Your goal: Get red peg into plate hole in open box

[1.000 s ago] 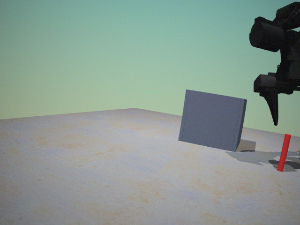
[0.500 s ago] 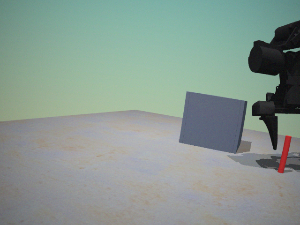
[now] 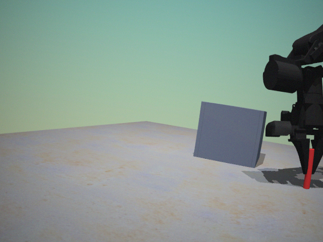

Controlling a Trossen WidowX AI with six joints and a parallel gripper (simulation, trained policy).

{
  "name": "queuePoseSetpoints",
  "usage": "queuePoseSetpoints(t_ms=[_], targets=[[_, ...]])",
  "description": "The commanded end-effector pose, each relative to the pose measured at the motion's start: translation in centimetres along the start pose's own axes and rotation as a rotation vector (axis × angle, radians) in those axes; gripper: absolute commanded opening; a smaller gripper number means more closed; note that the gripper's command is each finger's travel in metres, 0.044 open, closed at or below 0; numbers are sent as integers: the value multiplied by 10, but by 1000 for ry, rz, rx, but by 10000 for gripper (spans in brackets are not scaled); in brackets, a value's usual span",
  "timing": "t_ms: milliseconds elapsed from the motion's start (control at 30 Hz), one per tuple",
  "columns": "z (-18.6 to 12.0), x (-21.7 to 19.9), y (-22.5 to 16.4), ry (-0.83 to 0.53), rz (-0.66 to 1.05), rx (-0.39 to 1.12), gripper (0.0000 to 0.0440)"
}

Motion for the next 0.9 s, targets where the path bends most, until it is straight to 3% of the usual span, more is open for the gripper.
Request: queuePoseSetpoints(t_ms=[0,400,867], targets=[[-3,3,-3,14,-3,23,28],[-30,7,-13,90,7,116,0],[-83,13,-17,224,-39,184,0]])
Point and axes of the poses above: the point midway between the two fingers, 35 mm back from their tips, its own z axis out along the fingers, its own x axis across the jaws, y = z × x, the point moved 7 cm from there along -z, back along the fingers, and after that the axes turned 8 degrees about z, right-handed, at the moved point
